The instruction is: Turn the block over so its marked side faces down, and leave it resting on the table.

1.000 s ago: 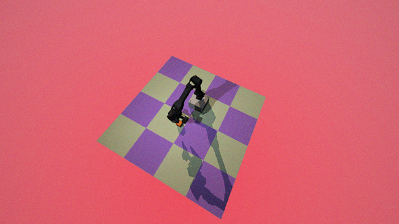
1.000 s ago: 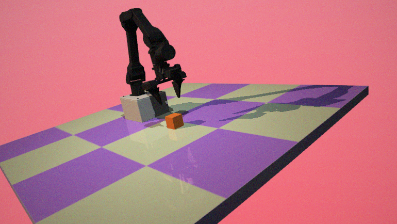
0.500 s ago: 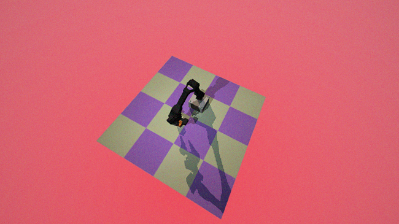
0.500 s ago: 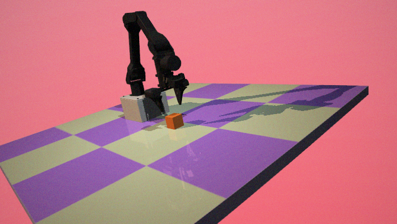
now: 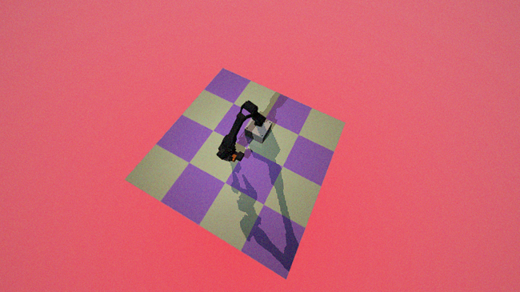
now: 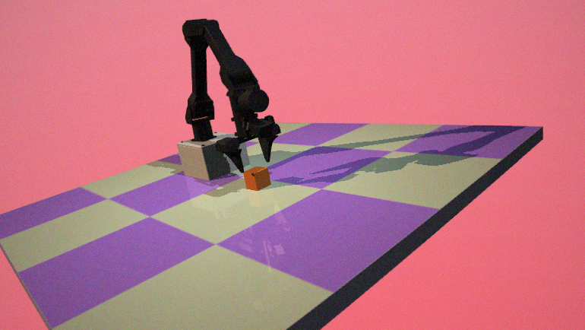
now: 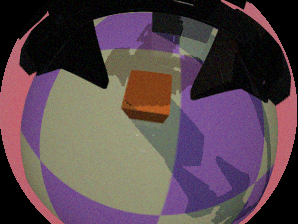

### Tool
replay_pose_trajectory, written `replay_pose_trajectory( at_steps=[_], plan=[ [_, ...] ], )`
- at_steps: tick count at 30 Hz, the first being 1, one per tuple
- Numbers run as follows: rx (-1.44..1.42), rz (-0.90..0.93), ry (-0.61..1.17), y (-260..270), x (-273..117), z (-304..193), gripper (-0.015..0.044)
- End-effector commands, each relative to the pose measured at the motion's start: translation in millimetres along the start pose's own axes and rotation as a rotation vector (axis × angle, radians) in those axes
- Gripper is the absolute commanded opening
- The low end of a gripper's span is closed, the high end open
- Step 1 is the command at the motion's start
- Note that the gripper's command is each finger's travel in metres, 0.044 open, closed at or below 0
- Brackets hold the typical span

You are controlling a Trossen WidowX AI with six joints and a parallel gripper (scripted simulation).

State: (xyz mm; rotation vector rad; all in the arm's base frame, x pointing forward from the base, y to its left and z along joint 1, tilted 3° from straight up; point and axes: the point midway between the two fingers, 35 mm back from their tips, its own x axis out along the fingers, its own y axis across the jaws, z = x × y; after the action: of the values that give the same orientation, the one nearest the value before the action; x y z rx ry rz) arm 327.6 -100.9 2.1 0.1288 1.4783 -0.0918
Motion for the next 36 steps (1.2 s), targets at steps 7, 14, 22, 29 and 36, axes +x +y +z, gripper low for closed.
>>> replay_pose_trajectory(
  at_steps=[7,14,22,29,36],
  plan=[
    [0.007,-0.001,0.014,0,19,-3,0.044],
    [0.007,-0.001,0.014,0,30,-4,0.044],
    [0.007,-0.001,0.014,0,30,-4,0.0256],
    [0.007,-0.001,0.014,0,30,-4,0.019],
    [0.007,-0.001,0.014,0,30,-4,0.0143]
  ],
)
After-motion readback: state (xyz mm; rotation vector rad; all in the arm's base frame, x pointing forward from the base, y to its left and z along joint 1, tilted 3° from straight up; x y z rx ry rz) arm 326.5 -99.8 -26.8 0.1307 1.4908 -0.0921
